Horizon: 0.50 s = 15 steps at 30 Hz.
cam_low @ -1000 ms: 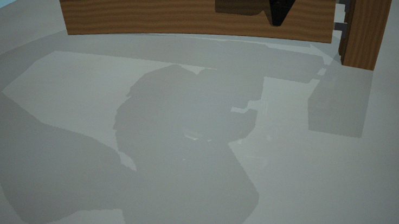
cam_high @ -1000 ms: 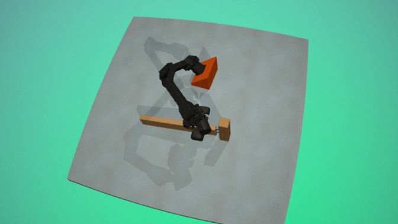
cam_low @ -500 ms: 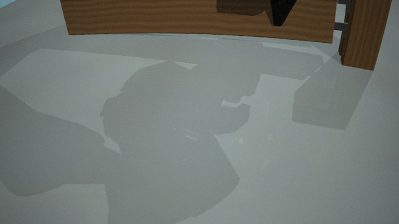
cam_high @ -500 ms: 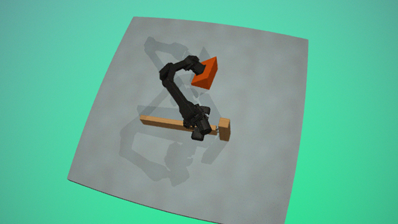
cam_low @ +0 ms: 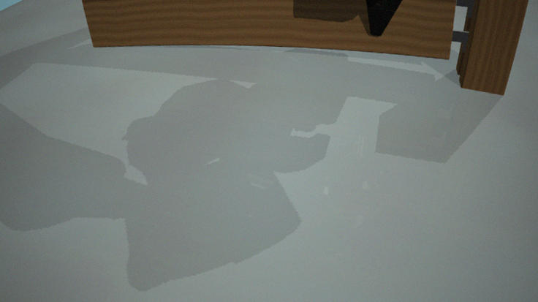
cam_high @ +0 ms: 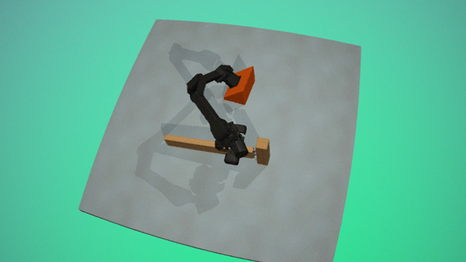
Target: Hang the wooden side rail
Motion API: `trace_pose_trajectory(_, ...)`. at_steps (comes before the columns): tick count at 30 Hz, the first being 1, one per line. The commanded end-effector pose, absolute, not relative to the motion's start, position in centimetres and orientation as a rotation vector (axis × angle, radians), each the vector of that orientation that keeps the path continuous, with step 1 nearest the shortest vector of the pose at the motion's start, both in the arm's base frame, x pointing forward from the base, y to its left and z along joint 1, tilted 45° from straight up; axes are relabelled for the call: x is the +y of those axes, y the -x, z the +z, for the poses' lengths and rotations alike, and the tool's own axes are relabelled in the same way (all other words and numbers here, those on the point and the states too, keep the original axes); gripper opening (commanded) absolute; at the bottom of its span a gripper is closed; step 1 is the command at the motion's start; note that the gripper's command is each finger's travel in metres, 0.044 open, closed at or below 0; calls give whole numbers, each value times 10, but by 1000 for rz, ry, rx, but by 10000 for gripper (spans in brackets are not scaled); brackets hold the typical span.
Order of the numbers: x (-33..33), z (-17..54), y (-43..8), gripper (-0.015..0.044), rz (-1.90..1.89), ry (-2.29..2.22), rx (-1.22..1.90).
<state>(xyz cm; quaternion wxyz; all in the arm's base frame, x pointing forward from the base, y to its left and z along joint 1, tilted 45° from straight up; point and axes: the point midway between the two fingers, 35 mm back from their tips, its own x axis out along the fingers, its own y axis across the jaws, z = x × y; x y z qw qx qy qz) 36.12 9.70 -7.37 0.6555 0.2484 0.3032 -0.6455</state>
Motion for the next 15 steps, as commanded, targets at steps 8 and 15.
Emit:
trace_pose_trajectory(8,102,-73,-361,0,-1458,-570,688)
trace_pose_trajectory(15,102,-74,-360,0,-1458,-570,688)
